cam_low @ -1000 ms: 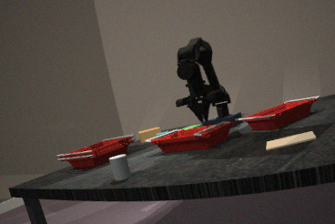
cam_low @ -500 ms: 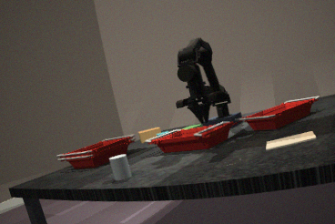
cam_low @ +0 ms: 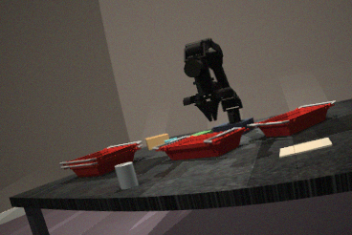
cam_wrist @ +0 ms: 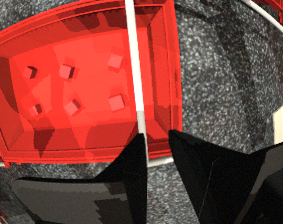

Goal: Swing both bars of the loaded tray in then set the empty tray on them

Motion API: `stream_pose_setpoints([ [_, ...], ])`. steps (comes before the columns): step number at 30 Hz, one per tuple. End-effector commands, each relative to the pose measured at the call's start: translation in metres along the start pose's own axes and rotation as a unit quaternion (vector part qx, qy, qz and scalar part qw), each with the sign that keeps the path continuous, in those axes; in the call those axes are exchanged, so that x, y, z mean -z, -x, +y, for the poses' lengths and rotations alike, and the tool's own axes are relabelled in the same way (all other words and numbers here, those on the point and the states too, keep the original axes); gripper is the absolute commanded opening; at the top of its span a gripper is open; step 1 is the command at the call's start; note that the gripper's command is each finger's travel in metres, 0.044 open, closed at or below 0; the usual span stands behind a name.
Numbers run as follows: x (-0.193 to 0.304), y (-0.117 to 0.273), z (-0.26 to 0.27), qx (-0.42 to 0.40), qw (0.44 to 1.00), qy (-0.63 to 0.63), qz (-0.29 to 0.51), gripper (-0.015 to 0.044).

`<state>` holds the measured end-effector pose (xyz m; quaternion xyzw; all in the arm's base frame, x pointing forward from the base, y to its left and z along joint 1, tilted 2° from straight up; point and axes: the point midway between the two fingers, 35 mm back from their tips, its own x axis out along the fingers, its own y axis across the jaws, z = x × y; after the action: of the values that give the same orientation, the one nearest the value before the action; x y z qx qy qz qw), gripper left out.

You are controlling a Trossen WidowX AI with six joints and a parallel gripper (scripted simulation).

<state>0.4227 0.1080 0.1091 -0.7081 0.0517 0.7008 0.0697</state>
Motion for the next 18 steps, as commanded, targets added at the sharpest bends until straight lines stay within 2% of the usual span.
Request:
stream_pose_setpoints([
  [1, 0.0, 0.038, 0.0, 0.004, 1.0, 0.0, 0.008, 0.0081],
  [2, -0.002, 0.047, 0.001, 0.004, 1.0, 0.0, 0.009, 0.0081],
  [3, 0.001, 0.022, 0.002, 0.002, 1.0, -0.011, 0.004, 0.0081],
  [4, 0.002, 0.021, 0.007, 0.002, 0.999, -0.042, 0.004, 0.0081],
  [6, 0.007, 0.018, 0.028, 0.001, 0.988, -0.156, 0.004, 0.0081],
  [9, 0.012, 0.013, 0.062, 0.0, 0.941, -0.338, 0.005, 0.0081],
  [13, 0.014, 0.006, 0.107, 0.0, 0.828, -0.561, 0.006, 0.0081],
  [18, 0.009, -0.004, 0.163, -0.001, 0.614, -0.789, 0.008, 0.0081],
])
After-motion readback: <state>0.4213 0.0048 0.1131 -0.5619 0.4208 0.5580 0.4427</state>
